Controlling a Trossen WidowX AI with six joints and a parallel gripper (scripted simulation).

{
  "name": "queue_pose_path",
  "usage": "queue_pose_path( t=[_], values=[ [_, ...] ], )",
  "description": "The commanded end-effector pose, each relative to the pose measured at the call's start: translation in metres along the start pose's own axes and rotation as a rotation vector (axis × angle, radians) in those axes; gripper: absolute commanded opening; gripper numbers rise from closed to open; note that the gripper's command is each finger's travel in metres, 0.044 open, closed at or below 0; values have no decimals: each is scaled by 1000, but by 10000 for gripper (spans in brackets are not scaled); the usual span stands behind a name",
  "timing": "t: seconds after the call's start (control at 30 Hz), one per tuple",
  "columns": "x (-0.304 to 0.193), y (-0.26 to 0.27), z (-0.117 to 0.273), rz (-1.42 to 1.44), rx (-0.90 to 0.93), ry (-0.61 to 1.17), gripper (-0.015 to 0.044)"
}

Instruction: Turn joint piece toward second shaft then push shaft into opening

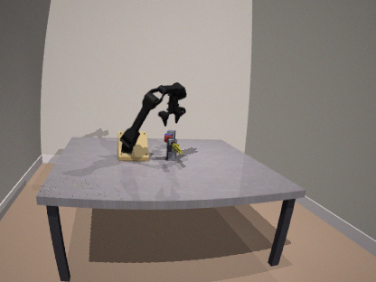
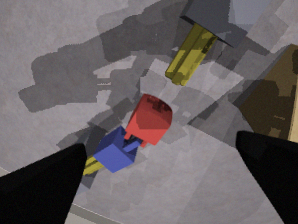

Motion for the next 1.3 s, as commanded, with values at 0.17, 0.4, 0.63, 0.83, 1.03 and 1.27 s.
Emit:
queue_pose_path(
  t=[0.17,0.4,0.63,0.83,1.03,1.27],
  values=[
    [27,-11,-8,-254,9,109,440],
    [48,-22,-15,-466,16,200,440],
    [58,-28,-19,-569,19,245,440],
    [65,-28,-17,-549,26,239,440],
    [134,-41,2,-372,71,175,440],
    [210,-78,25,-159,81,80,440]
  ],
)
Point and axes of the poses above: the point midway between the two fingers, 35 mm back from their tips, its own z axis back along the fingers, its own y axis across the jaws, x = y × z, the point moved 5 cm from there along z, back along the fingers, and after that the axes turned 9 degrees about -z, right-handed, at the moved point
